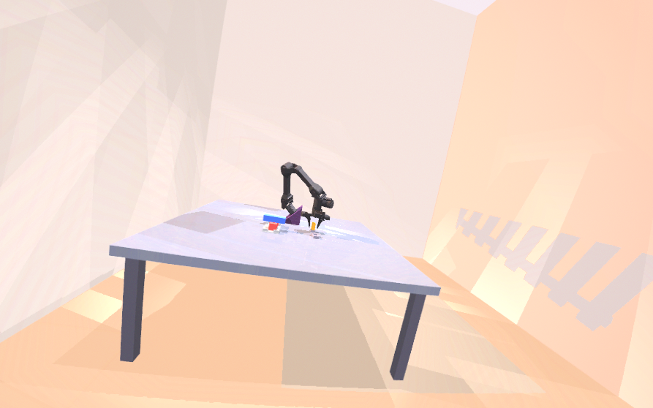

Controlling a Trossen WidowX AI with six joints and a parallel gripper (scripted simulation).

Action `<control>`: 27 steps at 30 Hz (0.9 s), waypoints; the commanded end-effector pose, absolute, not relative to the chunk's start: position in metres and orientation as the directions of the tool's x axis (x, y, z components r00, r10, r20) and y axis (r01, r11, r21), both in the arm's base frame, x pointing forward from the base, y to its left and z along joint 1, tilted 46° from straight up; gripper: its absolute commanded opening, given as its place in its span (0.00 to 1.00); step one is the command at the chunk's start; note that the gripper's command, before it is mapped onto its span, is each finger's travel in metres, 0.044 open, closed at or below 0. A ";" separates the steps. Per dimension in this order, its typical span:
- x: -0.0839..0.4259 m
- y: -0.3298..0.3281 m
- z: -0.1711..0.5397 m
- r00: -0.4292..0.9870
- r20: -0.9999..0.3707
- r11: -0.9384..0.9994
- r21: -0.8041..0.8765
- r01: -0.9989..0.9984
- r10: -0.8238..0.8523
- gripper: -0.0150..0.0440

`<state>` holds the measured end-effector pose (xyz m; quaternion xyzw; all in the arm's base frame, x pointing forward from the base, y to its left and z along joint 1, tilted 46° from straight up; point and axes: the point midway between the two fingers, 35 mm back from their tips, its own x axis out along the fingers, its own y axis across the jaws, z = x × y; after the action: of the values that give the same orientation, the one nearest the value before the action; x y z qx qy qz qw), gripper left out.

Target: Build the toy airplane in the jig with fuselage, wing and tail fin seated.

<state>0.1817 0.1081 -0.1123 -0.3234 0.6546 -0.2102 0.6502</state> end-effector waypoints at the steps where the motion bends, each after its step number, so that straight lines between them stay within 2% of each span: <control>1: 0.182 0.107 -0.112 0.058 -0.712 0.698 -0.699 -0.155 -0.700 0.51; 4: 0.182 0.107 -0.112 0.058 -0.712 0.698 -0.699 -0.155 -0.700 0.38; 13: 0.182 0.107 -0.112 0.058 -0.712 0.698 -0.699 -0.155 -0.700 0.25; 27: 0.193 0.134 -0.099 0.100 -0.744 0.735 -0.668 -0.118 -0.661 0.25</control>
<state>0.1912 0.1259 -0.1034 -0.3080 0.6407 -0.2014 0.6738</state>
